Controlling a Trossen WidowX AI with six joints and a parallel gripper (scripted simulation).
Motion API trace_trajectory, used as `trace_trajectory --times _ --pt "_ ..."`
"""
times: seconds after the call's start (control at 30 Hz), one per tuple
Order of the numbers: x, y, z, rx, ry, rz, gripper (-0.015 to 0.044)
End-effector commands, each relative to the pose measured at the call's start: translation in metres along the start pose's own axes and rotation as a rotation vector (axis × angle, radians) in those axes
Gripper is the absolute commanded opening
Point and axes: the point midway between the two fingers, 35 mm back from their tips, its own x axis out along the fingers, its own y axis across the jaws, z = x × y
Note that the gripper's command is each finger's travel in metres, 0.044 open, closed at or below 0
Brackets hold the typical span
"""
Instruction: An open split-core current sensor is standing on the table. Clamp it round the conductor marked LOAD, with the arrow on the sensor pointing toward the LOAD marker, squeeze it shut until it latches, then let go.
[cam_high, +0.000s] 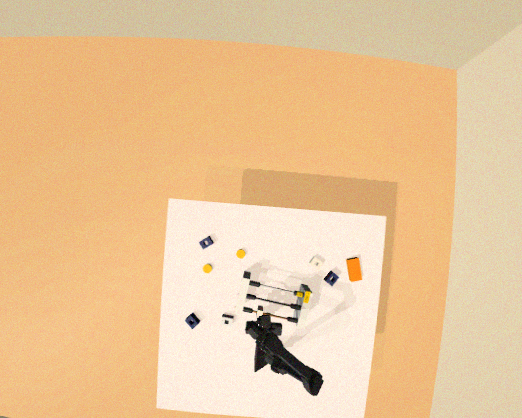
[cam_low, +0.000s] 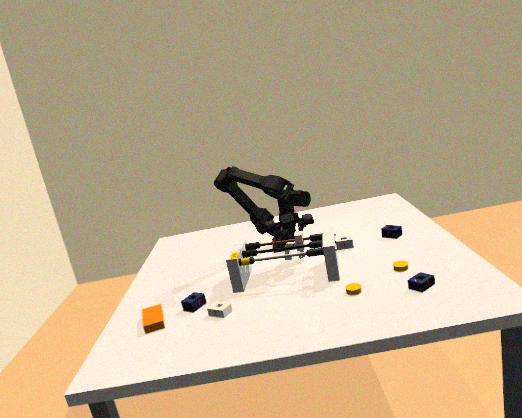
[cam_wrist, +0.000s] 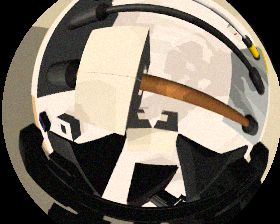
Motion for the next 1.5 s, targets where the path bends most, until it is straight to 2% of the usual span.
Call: trace_trajectory --times 0.0,0.4,0.6,1.47 --pt "-0.02 0.003 0.003 0.003 -0.005 0.009 0.0" --pt "-0.076 0.001 -0.001 -0.001 -0.002 0.003 0.0" --pt "-0.08 0.0 -0.002 0.032 -0.007 0.002 0.0" --pt "-0.099 0.0 -0.001 0.877 -0.133 0.037 0.0"
